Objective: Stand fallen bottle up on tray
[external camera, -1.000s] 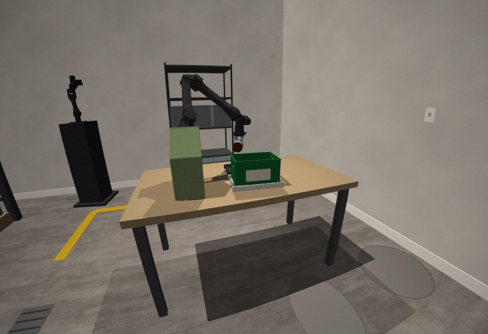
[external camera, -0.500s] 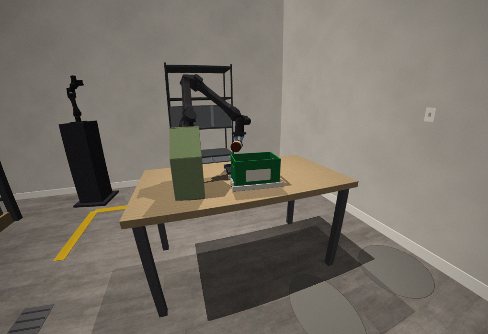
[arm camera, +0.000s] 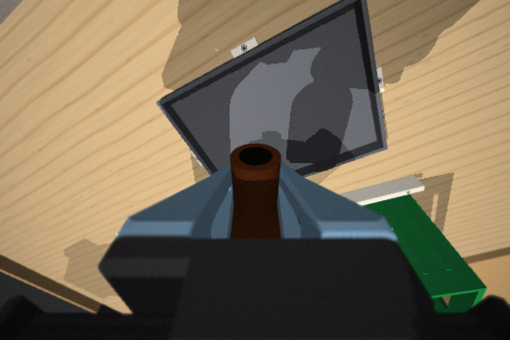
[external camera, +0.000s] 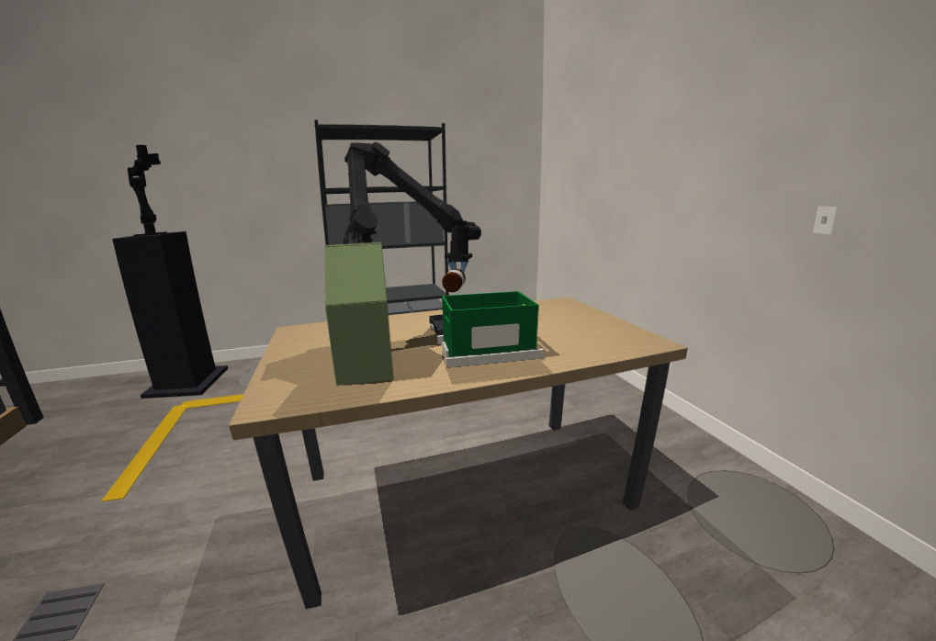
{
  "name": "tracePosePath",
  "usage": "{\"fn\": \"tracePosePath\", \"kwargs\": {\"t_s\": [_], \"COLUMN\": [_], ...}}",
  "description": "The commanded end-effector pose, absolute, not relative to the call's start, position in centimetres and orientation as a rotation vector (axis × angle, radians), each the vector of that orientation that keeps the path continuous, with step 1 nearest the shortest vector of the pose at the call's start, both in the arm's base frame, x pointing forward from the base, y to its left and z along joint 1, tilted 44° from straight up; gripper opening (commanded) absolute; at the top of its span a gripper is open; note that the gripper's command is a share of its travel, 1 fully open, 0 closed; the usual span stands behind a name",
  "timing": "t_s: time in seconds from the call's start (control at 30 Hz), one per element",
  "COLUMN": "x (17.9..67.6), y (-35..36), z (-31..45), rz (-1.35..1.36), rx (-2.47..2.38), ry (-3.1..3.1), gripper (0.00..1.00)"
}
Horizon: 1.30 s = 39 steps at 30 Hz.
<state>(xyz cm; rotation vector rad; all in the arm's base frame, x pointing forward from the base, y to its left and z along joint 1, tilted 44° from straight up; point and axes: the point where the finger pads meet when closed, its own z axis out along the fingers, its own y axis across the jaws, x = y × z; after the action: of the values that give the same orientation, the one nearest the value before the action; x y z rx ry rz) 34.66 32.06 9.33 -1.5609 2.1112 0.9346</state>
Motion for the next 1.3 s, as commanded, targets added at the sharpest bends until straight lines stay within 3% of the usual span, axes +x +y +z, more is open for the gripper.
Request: {"fn": "tracePosePath", "kwargs": {"t_s": [0.0,1.27], "x": [37.18,37.18], "y": [31.54,31.54], "z": [12.06,12.06], "rz": [0.897,0.975], "rx": [-1.507,-1.291], "ry": [2.082,2.283], "gripper": [0.00,0.00]}}
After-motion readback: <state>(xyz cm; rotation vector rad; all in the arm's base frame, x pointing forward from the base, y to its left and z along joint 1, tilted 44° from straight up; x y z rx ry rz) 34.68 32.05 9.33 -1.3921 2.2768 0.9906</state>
